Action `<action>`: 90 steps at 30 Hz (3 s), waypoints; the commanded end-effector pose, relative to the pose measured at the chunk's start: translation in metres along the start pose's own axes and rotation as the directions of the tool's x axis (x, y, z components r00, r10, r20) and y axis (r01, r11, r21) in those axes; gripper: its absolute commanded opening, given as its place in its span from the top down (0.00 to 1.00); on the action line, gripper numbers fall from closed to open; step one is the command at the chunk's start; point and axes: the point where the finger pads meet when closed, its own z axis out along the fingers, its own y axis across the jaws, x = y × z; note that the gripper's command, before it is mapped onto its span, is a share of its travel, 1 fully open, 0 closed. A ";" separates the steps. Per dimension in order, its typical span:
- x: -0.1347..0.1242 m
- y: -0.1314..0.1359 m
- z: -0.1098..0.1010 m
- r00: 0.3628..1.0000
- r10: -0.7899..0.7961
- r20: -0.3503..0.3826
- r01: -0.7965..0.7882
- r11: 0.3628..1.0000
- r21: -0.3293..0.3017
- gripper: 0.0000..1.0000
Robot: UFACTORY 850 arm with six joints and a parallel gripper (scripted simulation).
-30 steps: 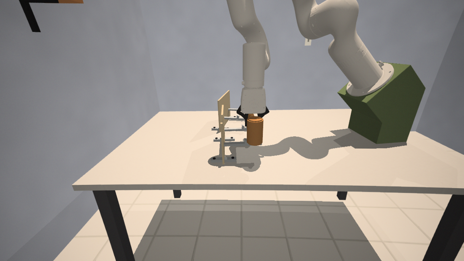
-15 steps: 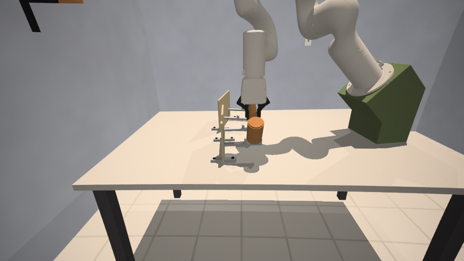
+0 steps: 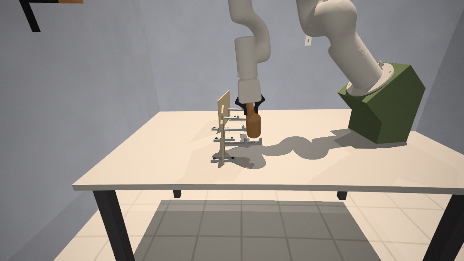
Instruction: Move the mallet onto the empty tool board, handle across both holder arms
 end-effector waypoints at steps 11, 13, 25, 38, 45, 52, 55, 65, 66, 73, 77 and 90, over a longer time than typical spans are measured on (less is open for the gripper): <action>0.123 -0.007 0.005 0.999 0.008 0.033 -0.007 1.000 -0.020 1.00; 0.142 -0.008 0.002 0.999 0.009 0.036 -0.008 1.000 -0.007 1.00; 0.224 -0.012 -0.016 1.000 0.002 0.027 -0.005 0.996 0.089 1.00; 0.225 -0.011 -0.015 0.972 0.231 0.047 -0.234 0.969 0.083 1.00; 0.225 -0.013 -0.001 0.971 0.233 0.049 -0.236 0.968 0.083 1.00; 0.223 -0.019 0.051 0.971 0.233 0.049 -0.236 0.968 0.082 1.00; 0.223 -0.019 0.057 0.971 0.233 0.049 -0.236 0.968 0.082 1.00; 0.223 -0.020 0.070 0.971 0.233 0.047 -0.236 0.968 0.081 1.00; 0.223 -0.020 0.071 0.971 0.233 0.047 -0.236 0.968 0.081 1.00; 0.223 -0.021 0.078 0.971 0.233 0.047 -0.236 0.968 0.081 1.00; 0.223 -0.021 0.082 0.971 0.233 0.047 -0.236 0.968 0.081 1.00; 0.223 -0.021 0.082 0.971 0.233 0.047 -0.236 0.968 0.081 1.00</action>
